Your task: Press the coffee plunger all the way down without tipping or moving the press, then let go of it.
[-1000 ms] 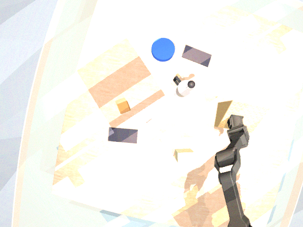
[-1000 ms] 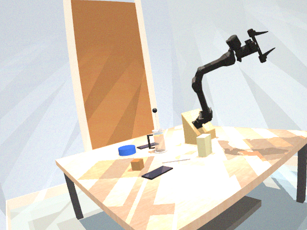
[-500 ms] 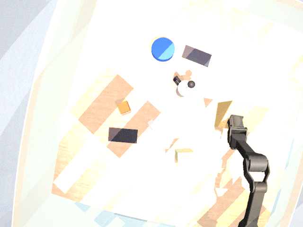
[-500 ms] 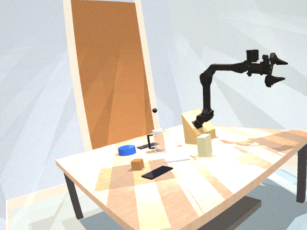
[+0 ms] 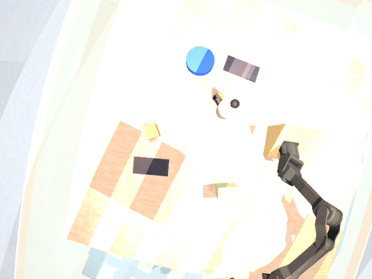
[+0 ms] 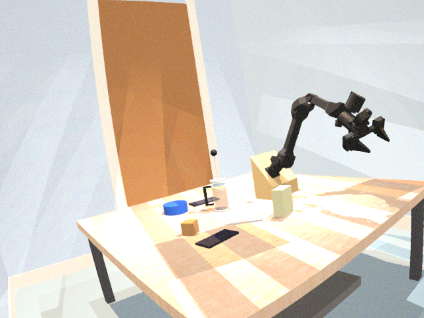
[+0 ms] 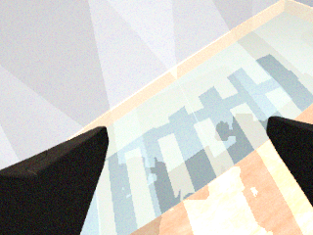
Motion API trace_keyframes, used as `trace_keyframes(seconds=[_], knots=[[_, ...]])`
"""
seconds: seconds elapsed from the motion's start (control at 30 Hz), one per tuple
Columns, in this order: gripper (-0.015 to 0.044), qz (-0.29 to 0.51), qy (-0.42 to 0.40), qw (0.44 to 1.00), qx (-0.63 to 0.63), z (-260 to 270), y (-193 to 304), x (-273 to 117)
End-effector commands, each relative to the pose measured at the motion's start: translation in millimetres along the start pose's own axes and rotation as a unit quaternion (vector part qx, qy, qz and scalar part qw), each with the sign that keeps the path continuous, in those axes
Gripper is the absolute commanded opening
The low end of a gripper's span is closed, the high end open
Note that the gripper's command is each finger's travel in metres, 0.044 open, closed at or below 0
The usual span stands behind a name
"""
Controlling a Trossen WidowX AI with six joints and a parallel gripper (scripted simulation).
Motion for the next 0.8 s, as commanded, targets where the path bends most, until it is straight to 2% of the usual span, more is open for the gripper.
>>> trace_keyframes(seconds=[0.0,0.2,0.37,0.53,0.77], knots=[[0.0440,0.005,0.062,0.997,-0.043,-40.9,-1.4,4.7],[0.0440,0.016,0.191,0.977,-0.096,-128.1,-12.9,-2.6],[0.0440,0.041,0.284,0.952,-0.104,-201.1,-22.6,-27.9],[0.0440,0.063,0.372,0.921,-0.099,-269.0,-32.7,-70.8],[0.0440,0.074,0.473,0.877,-0.051,-340.7,-41.5,-155.8]])
Point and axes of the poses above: the point midway between the two fingers, 35 mm back from their tips, its own x axis out along the fingers, its own z axis across the jaws, y = z × x, the point moved 4 cm from there along -x, back along the fingers, and after that the axes turned 5 degrees about x, right-handed, at the moved point
